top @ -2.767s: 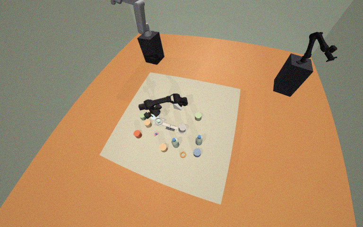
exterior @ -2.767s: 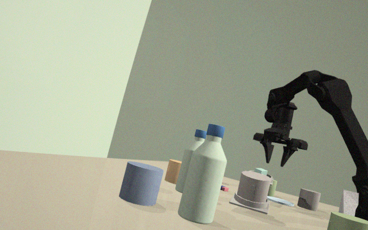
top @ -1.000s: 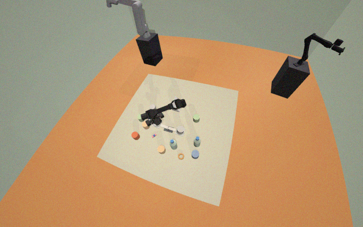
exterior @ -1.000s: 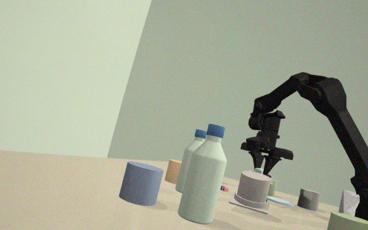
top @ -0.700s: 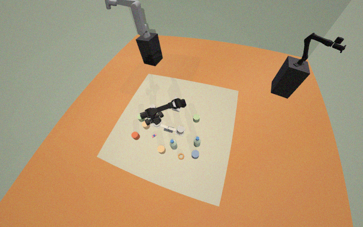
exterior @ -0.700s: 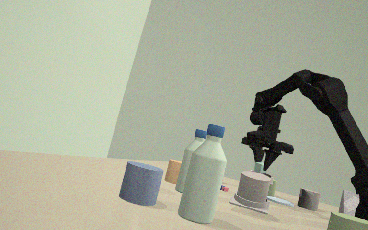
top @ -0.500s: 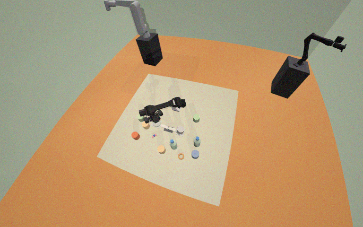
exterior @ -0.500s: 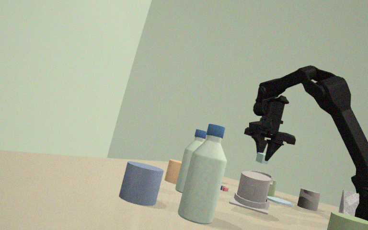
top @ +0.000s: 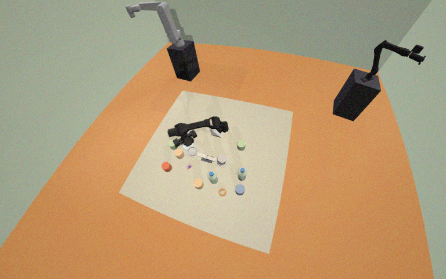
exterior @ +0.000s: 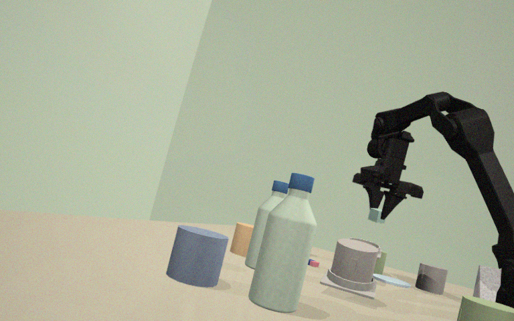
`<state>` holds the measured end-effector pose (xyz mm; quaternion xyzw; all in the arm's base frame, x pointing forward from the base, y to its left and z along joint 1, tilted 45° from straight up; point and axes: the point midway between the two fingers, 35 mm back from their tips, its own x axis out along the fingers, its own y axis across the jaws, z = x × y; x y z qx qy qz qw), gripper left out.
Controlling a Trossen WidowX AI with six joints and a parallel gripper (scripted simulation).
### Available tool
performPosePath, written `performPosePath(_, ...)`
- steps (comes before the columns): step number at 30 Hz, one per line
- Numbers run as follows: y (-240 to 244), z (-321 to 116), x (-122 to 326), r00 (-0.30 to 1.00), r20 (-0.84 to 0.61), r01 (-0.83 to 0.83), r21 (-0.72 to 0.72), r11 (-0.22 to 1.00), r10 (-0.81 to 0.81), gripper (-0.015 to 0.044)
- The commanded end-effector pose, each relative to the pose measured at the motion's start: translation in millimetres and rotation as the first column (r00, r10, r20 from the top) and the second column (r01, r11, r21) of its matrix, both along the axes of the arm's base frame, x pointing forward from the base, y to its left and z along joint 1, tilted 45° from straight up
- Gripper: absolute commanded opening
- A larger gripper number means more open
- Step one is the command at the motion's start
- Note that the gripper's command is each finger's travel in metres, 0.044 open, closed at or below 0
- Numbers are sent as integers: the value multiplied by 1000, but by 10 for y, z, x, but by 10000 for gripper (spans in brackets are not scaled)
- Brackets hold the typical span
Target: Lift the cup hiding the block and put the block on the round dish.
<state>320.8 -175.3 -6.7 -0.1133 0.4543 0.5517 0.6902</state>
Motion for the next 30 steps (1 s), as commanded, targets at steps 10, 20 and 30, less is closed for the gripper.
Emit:
performPosePath(10,-69,-1045,-598,998,-29,-59,37,998,60,0)
performPosePath(20,67,-1193,-608,998,-29,-59,37,998,60,0)
performPosePath(30,229,-1357,-632,998,-28,-59,38,998,60,0)
